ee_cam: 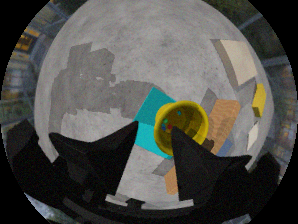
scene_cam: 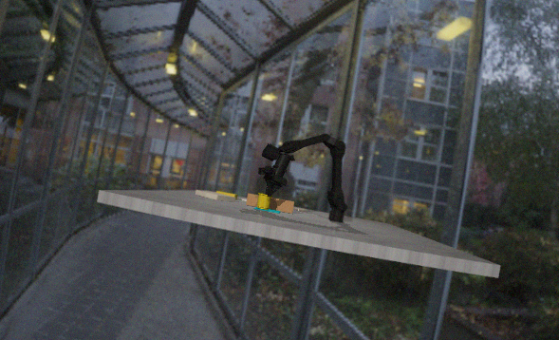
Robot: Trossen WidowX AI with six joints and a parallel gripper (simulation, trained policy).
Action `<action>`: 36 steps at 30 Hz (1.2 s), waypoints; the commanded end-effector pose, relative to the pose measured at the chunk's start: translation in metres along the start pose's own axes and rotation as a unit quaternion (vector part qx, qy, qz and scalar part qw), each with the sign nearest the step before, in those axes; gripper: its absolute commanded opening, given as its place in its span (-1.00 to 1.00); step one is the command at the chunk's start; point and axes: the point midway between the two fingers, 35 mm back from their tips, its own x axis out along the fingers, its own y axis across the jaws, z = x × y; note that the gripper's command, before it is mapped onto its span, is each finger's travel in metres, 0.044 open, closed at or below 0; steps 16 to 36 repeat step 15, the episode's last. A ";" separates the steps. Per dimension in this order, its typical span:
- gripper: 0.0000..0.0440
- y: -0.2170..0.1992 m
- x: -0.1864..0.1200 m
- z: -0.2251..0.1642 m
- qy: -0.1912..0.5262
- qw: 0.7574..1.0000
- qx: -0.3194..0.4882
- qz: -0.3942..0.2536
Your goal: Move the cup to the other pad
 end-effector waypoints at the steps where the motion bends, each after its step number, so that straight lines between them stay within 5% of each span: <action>1: -0.07 0.000 -0.010 0.000 -0.010 1.000 0.007 0.005; 8: 0.19 -0.002 -0.033 0.004 -0.038 0.999 0.018 0.009; 15: 0.96 -0.009 -0.056 0.012 -0.063 0.997 0.035 0.010; 36: 0.96 -0.009 -0.056 0.012 -0.063 0.997 0.035 0.010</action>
